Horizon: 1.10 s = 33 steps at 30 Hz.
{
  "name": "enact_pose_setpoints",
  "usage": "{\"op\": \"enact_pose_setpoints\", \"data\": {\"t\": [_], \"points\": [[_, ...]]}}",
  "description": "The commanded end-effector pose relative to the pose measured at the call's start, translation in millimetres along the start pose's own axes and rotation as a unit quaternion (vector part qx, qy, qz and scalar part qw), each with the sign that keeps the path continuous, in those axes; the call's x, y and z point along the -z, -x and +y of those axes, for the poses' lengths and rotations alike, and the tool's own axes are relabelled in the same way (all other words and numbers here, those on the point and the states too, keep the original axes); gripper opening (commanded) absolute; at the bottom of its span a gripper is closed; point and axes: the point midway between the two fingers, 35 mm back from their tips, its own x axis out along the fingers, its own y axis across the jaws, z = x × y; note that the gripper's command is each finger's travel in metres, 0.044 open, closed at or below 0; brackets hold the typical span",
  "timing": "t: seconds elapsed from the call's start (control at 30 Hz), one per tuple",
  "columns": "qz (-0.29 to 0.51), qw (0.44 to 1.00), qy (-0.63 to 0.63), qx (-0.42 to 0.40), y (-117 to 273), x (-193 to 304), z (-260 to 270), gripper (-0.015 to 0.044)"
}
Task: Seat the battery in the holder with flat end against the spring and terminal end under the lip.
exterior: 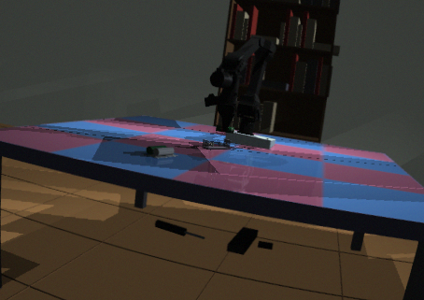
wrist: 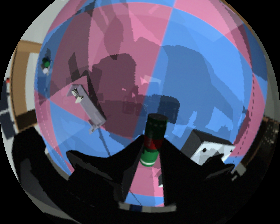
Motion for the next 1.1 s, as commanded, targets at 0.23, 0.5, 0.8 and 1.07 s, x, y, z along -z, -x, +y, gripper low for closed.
{"op": "enact_pose_setpoints", "data": {"t": [0.23, 0.5, 0.8, 1.07], "points": [[-0.001, 0.989, 0.145, -0.005, 21, -8, 48, 0.0068], [-0.003, 0.959, 0.283, -0.005, 30, -12, 95, 0.0068], [-0.006, 0.921, 0.390, -0.002, 33, -13, 132, 0.0068], [0.030, 0.920, 0.391, 0.015, 20, -11, 131, 0.0068]]}}
